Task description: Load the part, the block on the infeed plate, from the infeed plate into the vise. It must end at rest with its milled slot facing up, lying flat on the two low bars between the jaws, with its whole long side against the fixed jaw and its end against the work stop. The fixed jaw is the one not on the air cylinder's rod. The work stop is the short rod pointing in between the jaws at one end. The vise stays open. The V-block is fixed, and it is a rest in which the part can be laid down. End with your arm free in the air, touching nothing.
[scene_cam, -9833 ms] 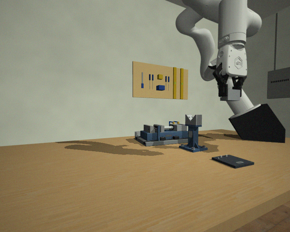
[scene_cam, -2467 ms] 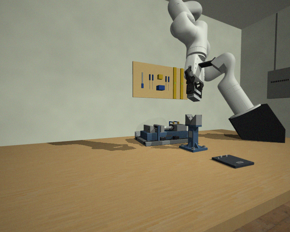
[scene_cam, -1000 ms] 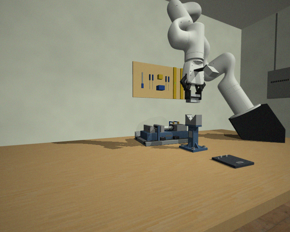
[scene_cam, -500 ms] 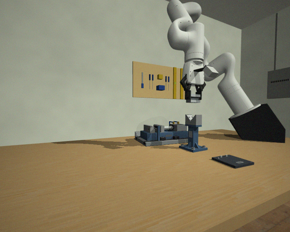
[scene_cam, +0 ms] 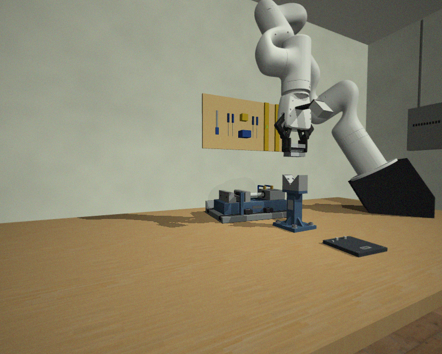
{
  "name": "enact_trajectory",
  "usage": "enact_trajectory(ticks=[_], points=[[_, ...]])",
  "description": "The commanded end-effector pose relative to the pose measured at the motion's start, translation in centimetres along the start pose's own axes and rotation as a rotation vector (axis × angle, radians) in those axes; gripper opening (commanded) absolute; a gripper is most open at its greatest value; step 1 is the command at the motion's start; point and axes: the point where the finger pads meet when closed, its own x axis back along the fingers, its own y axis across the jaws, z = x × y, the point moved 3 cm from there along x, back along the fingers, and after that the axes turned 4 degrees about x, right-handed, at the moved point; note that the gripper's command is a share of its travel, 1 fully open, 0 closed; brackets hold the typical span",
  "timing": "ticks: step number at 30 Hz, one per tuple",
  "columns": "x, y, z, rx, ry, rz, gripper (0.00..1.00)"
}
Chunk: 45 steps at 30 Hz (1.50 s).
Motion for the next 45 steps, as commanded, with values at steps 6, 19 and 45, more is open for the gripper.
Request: enact_trajectory(ticks=[6, 19, 45], points=[[0.1, 0.1, 0.0, 0.000, 0.001, -0.002, 0.00], [0.1, 0.1, -0.1, 0.000, 0.039, -0.004, 0.00], [-0.1, 0.0, -1.2, 0.000, 0.306, -0.022, 0.00]])
